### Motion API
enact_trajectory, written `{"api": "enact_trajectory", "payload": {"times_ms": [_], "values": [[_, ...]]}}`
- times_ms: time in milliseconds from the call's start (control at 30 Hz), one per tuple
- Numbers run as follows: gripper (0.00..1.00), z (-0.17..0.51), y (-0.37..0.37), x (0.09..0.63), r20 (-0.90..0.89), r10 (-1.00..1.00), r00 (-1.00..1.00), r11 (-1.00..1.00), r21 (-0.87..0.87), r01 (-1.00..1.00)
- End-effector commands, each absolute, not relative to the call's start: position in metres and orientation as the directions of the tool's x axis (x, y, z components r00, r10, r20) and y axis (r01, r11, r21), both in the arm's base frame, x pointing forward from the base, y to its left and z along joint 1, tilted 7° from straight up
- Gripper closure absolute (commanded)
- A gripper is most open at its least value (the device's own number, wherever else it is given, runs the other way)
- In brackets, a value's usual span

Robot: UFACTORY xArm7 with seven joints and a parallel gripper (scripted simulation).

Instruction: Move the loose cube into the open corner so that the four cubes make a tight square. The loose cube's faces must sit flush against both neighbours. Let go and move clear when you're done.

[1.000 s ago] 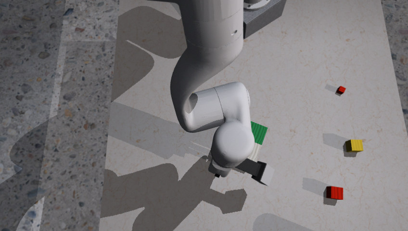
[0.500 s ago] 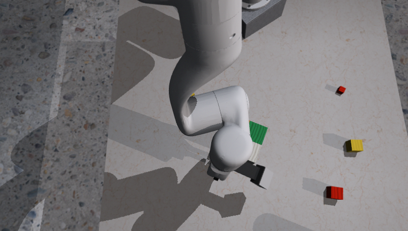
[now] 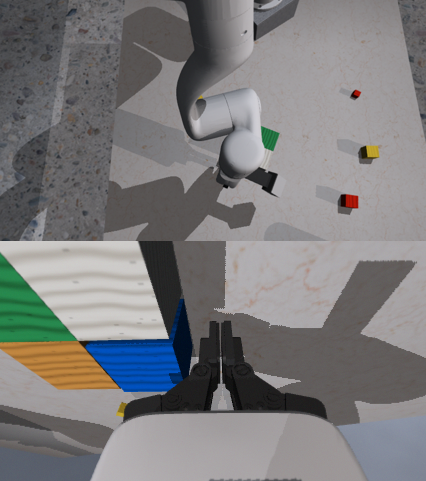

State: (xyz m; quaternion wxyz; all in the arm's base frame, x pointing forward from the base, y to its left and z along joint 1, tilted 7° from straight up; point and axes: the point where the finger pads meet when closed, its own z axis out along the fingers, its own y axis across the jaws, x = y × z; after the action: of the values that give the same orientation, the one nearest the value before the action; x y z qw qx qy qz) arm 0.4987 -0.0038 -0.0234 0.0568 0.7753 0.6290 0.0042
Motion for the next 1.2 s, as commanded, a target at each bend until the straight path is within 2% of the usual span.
{"api": "enact_trajectory", "payload": {"times_ms": [0, 1167], "values": [[1.0, -0.014, -0.003, 0.5, -0.064, 0.976, 0.208, -0.202, 0.098, 0.975], [1.0, 0.066, 0.004, 0.493, -0.064, 0.976, 0.208, -0.202, 0.098, 0.975]]}}
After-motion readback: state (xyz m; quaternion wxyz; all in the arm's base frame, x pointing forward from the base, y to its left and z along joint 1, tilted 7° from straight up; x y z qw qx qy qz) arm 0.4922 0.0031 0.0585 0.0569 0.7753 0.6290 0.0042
